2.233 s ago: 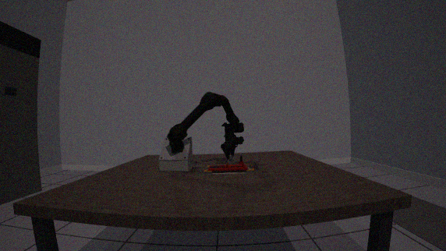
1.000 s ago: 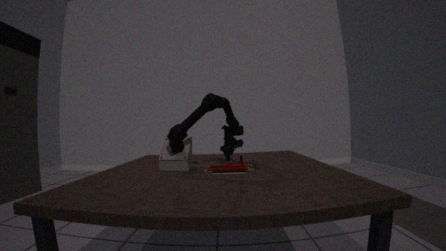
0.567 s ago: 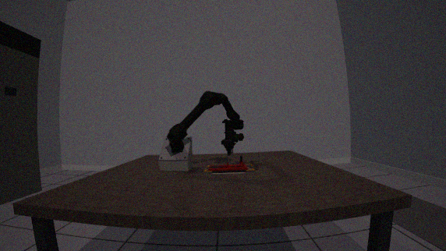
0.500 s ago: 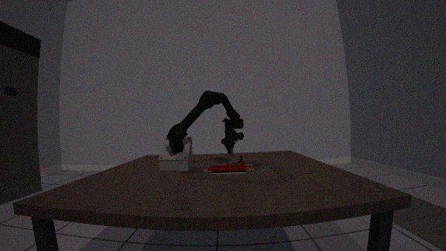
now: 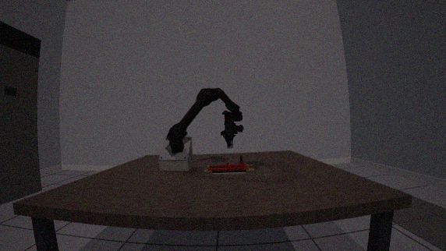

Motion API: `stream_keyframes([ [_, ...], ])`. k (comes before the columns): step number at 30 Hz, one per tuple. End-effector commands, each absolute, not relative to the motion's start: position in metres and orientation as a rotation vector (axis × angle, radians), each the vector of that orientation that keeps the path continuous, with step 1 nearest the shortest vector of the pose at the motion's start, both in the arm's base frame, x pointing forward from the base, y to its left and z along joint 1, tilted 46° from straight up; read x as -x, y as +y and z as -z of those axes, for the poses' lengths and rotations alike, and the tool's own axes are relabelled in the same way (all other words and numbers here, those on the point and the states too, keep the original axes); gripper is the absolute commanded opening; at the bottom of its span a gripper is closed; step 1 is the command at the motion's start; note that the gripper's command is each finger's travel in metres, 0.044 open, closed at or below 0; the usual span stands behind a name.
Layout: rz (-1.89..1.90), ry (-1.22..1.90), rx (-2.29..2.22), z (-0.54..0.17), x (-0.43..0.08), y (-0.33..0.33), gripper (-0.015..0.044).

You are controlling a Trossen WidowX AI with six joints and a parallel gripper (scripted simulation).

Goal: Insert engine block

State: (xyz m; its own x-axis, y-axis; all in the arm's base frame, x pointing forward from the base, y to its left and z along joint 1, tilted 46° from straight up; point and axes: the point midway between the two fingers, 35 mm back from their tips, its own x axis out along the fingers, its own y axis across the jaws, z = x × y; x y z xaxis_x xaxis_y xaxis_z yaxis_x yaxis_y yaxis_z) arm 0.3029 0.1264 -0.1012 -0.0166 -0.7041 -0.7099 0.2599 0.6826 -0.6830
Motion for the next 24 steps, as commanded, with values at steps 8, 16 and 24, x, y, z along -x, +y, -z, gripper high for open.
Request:
stream_keyframes([
  [8, 0.807, 1.384, 0.391, 0.075, -0.300, 0.150, 0.0000],
  [16, 0.731, 1.433, 0.478, 0.079, -0.300, 0.146, 0.0000],
  [24, 0.536, 1.541, 0.689, 0.082, -0.300, 0.143, 0.0000],
])
